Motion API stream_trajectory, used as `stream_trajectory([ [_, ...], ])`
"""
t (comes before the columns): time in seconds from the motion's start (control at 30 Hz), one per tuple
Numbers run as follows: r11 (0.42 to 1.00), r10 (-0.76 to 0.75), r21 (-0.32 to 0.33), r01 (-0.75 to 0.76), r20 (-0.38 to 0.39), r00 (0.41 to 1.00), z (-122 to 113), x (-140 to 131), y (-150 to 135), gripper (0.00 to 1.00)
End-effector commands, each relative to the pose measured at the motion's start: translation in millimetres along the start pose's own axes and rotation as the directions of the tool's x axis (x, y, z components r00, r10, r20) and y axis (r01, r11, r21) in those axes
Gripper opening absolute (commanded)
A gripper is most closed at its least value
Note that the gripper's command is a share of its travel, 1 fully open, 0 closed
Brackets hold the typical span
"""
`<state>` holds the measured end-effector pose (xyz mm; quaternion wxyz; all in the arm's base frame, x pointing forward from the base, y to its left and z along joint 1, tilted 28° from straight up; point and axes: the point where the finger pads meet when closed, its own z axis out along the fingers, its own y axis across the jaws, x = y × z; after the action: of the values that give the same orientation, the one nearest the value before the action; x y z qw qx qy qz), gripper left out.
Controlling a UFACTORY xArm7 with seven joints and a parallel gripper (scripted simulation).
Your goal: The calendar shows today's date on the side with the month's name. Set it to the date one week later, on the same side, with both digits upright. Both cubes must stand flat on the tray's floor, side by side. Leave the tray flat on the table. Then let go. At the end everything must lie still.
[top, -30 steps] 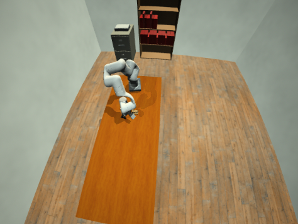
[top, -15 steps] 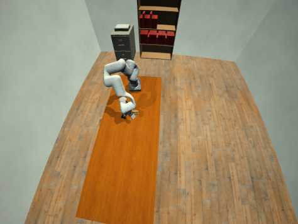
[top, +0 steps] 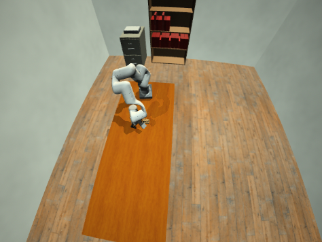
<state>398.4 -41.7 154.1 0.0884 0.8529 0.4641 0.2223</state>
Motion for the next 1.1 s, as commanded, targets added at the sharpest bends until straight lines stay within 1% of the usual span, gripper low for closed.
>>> stream_trajectory([
  [0.0,1.0,0.0,-0.001,0.0,-0.001,1.0,-0.4,0.4,0.6,1.0],
  [0.1,1.0,0.007,-0.001,-0.007,-0.001,1.0,-0.4,0.3,0.5,1.0],
  [0.17,0.999,0.044,-0.001,-0.044,-0.001,0.999,-0.4,-0.1,0.0,1.0],
  [0.23,0.993,0.115,-0.001,-0.115,-0.001,0.993,-0.4,-0.8,-1.0,1.0],
  [0.33,0.969,0.247,-0.001,-0.247,-0.001,0.969,-0.2,-2.2,-2.8,1.0],
  [0.4,0.969,0.247,-0.001,-0.247,-0.001,0.969,-0.2,-2.2,-2.8,1.0],
  [0.53,0.966,0.259,-0.001,-0.259,-0.001,0.966,1.0,-15.0,-19.9,1.0],
  [0.67,0.964,0.267,-0.001,-0.267,-0.001,0.964,1.1,-16.0,-21.3,1.0],
  [0.77,0.939,0.345,-0.001,-0.345,-0.001,0.939,1.1,-16.9,-22.4,1.0],
  [0.9,0.866,0.5,-0.001,-0.5,-0.001,0.866,1.5,-20.6,-27.3,1.0],
  [0.97,0.866,0.5,-0.001,-0.5,-0.001,0.866,1.5,-20.6,-27.3,1.0],
  [1.07,0.866,0.5,-0.001,-0.5,-0.001,0.866,2.5,-31.2,-41.5,1.0],
])
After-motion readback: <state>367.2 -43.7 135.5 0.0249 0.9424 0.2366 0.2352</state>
